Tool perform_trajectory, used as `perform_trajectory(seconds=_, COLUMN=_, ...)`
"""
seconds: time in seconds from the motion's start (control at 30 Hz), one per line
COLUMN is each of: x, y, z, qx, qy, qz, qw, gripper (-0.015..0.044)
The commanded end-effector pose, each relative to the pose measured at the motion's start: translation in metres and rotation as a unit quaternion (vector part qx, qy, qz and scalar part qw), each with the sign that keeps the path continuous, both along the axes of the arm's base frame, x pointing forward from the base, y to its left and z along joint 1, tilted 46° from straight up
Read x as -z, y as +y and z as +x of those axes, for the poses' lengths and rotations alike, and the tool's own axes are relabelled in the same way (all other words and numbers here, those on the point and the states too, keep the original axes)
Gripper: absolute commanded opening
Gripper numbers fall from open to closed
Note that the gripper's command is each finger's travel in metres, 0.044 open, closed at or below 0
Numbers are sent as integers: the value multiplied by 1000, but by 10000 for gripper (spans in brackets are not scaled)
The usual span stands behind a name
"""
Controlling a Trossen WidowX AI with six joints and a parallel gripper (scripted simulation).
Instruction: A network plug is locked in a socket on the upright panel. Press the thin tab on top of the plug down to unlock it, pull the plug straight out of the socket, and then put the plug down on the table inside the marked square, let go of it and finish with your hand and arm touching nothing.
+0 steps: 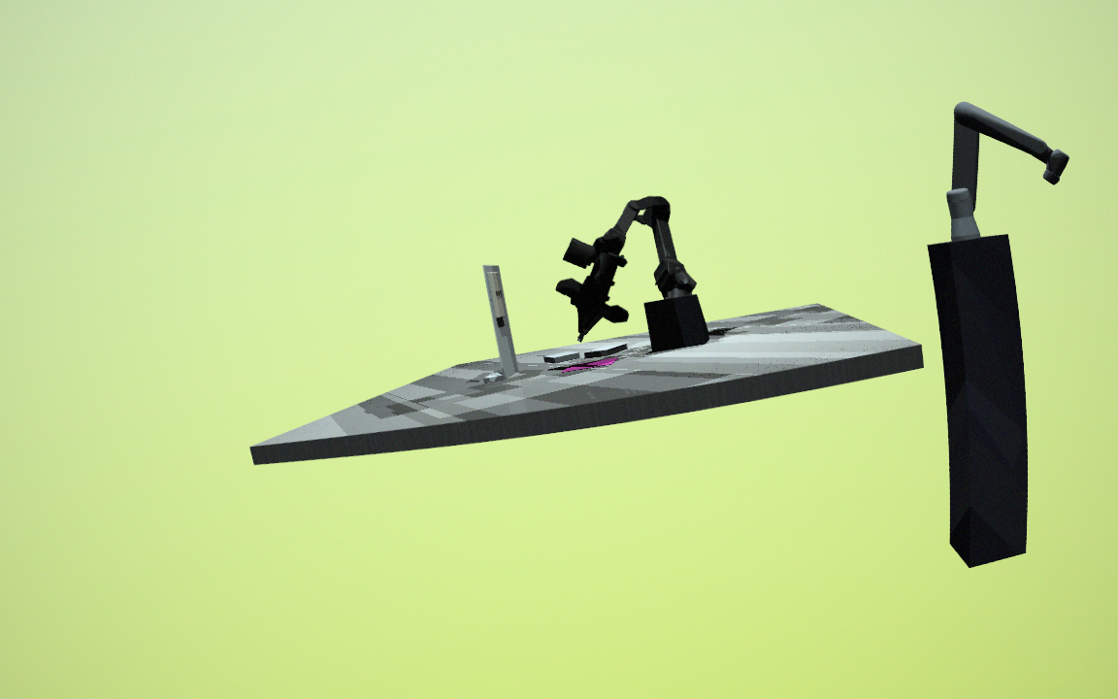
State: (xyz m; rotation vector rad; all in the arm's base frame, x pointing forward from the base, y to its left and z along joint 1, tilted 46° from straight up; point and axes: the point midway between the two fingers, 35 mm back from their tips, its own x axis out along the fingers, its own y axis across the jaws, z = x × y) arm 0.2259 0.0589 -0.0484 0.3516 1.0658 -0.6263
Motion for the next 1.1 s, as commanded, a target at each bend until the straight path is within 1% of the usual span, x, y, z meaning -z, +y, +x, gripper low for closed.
perform_trajectory(seconds=0.0, x=5, y=-5, z=-1, qx=-2, qy=2, qz=-4, qw=1000, gripper=0)
perform_trajectory(seconds=1.07, x=37, y=-39, z=-7, qx=-2, qy=2, qz=-6, qw=1000, gripper=0)
